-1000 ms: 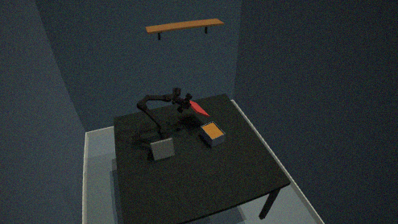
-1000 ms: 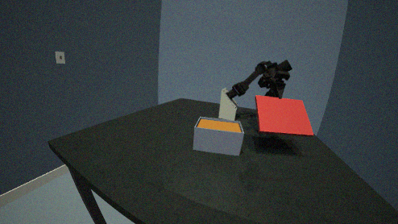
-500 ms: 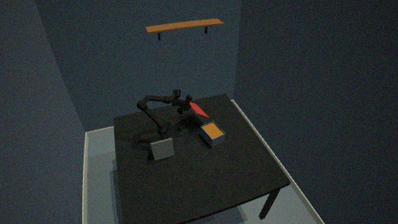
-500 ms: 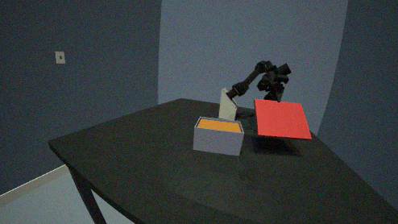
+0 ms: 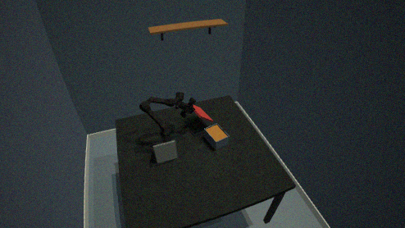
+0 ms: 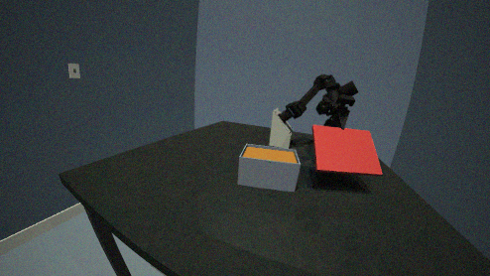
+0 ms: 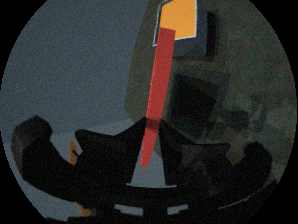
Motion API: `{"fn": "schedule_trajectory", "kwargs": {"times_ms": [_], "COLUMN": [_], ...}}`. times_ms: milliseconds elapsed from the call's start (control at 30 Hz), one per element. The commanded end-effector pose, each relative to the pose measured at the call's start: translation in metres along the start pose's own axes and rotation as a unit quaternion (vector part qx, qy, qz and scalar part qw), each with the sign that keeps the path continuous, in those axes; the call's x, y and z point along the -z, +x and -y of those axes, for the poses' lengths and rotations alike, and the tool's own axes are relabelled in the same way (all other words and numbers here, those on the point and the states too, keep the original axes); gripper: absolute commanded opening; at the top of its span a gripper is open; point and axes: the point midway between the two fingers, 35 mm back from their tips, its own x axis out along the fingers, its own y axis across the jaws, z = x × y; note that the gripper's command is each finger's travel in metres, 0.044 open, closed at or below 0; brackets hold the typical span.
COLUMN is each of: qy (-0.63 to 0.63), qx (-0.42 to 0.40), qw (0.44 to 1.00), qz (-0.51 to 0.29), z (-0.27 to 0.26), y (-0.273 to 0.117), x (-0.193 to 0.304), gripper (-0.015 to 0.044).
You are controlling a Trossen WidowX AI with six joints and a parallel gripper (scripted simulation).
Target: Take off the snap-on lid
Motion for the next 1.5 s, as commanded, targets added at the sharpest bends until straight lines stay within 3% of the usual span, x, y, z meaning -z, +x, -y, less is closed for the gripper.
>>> {"fn": "schedule_trajectory", "kwargs": {"times_ms": [0, 1467], "qy": [0.001, 0.002], "qx": [-0.008, -0.008], "qw": [1.000, 1.000], "qz": [0.002, 0.001], "z": [-0.001, 0.026], "y": [0.002, 0.024], "x": [-0.001, -0.001], "gripper": [0.0000, 0.0000]}}
